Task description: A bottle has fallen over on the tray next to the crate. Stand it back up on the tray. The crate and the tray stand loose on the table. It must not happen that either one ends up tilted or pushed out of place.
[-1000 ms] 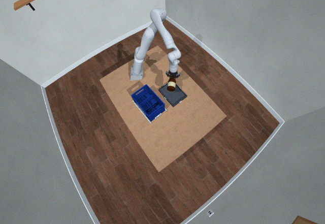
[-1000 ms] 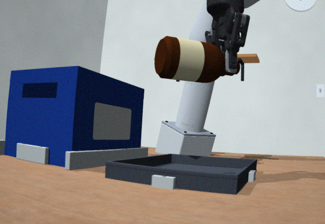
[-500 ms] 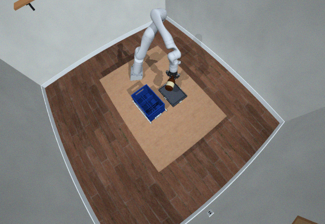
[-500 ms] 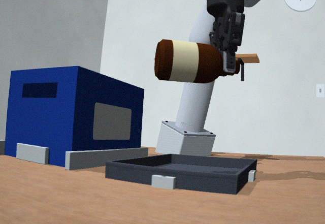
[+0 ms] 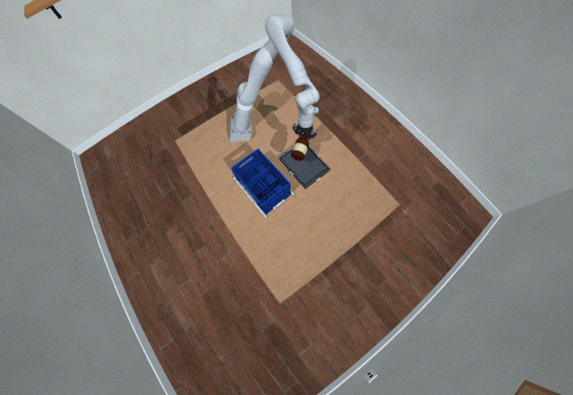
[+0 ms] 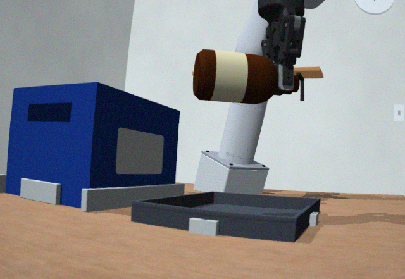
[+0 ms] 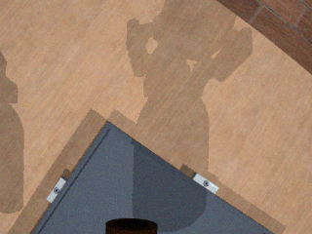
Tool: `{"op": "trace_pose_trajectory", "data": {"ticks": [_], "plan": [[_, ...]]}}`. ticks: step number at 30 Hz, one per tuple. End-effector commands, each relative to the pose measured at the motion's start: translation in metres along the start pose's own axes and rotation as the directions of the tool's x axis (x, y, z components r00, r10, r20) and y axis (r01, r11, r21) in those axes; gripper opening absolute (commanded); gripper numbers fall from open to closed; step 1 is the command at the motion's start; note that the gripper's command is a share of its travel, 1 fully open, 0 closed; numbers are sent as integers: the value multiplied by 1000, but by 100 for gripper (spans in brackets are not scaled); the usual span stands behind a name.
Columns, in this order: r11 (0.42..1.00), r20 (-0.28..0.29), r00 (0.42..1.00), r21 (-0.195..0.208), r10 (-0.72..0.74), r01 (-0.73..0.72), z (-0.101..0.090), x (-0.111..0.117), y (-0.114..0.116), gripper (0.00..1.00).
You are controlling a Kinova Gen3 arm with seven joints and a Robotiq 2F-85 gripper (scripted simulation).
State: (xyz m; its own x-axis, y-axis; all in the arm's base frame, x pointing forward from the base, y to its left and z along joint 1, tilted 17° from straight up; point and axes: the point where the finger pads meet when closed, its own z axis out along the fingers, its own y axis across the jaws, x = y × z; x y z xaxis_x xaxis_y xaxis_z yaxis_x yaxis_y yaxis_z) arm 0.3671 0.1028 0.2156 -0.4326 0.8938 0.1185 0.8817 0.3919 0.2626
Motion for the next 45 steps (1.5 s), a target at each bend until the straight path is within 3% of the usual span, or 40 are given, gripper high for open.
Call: {"op": "trace_pose_trajectory", "data": {"ticks": [1,28,45], "plan": [[1000,0,1000,-1,0,0,0,0,0,0],[1000,0,1000,-1,9,-9,0,0,0,0],[979,0,979,-1,206,-206,0,0,0,0]]}}
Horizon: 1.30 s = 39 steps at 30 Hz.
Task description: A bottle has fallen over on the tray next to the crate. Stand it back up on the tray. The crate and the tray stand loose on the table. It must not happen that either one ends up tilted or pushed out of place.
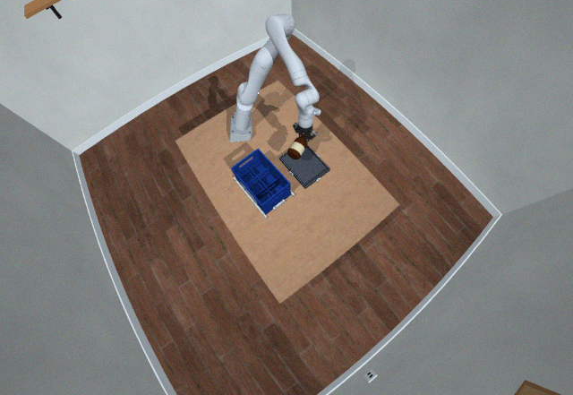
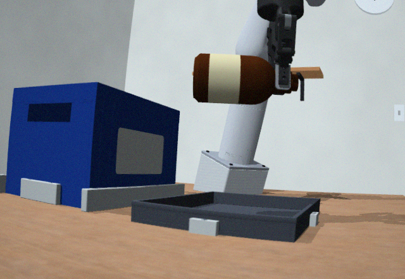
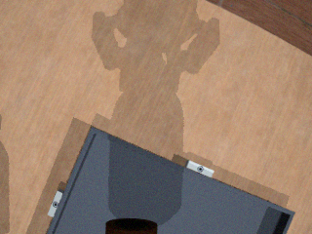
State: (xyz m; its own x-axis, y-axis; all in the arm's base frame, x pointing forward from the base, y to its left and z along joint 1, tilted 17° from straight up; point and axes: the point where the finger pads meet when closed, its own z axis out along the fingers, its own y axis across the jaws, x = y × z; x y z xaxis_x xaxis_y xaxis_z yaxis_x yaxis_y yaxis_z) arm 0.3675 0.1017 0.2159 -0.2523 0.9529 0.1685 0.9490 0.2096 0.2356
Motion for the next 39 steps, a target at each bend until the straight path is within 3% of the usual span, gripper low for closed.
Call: {"op": "trace_pose_trajectory", "data": {"ticks": [1,39], "plan": [[1000,1,1000,0,23,-23,0,1,0,0],[998,1,998,0,65,-65,0,1,0,0]]}}
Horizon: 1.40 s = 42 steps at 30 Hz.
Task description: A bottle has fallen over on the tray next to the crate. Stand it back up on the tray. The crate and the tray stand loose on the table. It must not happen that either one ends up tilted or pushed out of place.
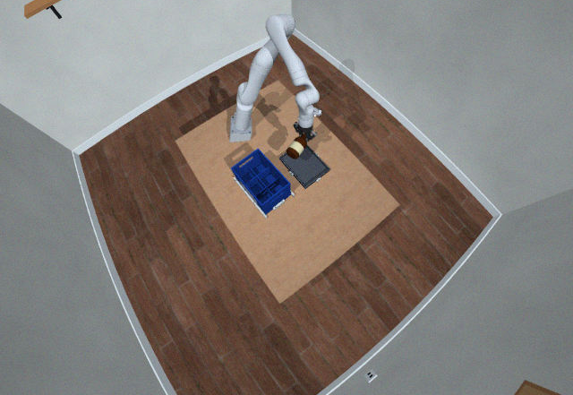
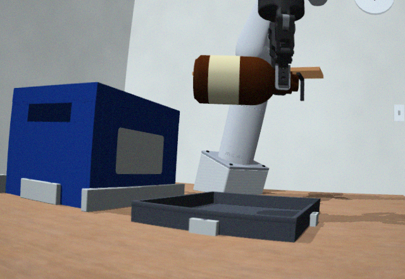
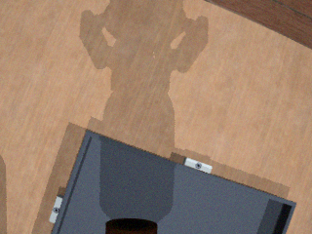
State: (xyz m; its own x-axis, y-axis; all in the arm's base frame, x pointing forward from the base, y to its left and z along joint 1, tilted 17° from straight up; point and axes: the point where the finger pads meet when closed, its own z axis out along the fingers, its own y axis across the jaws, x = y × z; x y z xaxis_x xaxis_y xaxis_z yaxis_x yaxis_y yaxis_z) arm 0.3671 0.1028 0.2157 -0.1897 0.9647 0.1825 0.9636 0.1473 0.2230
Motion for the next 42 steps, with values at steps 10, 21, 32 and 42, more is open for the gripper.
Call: {"op": "trace_pose_trajectory", "data": {"ticks": [10,21,32,42], "plan": [[1000,0,1000,-1,2,-2,0,0,0,0],[997,-1,997,-1,83,-83,0,0,0,0],[972,-1,972,-1,237,-237,0,0,0,0],[966,-1,966,-1,259,-259,0,0,0,0]]}}
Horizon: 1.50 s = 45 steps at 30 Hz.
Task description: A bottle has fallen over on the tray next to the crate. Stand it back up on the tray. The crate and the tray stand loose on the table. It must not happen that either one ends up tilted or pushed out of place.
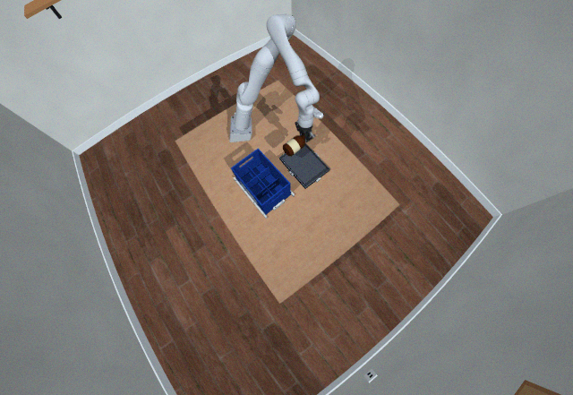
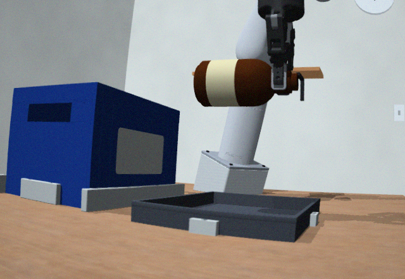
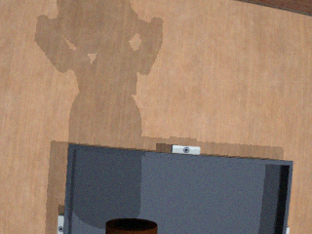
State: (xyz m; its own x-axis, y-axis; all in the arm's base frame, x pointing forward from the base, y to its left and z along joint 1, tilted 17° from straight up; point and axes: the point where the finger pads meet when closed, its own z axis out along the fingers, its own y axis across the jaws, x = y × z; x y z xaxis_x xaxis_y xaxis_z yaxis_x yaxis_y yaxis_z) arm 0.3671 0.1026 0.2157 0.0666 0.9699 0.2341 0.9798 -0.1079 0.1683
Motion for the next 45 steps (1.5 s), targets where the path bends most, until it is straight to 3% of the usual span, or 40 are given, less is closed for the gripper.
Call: {"op": "trace_pose_trajectory", "data": {"ticks": [1,36,45], "plan": [[1000,-1,1000,-1,0,0,0,0,0,0],[1000,-1,1000,-1,2,-2,0,0,0,0],[998,-1,998,-1,68,-68,0,0,0,0]]}}
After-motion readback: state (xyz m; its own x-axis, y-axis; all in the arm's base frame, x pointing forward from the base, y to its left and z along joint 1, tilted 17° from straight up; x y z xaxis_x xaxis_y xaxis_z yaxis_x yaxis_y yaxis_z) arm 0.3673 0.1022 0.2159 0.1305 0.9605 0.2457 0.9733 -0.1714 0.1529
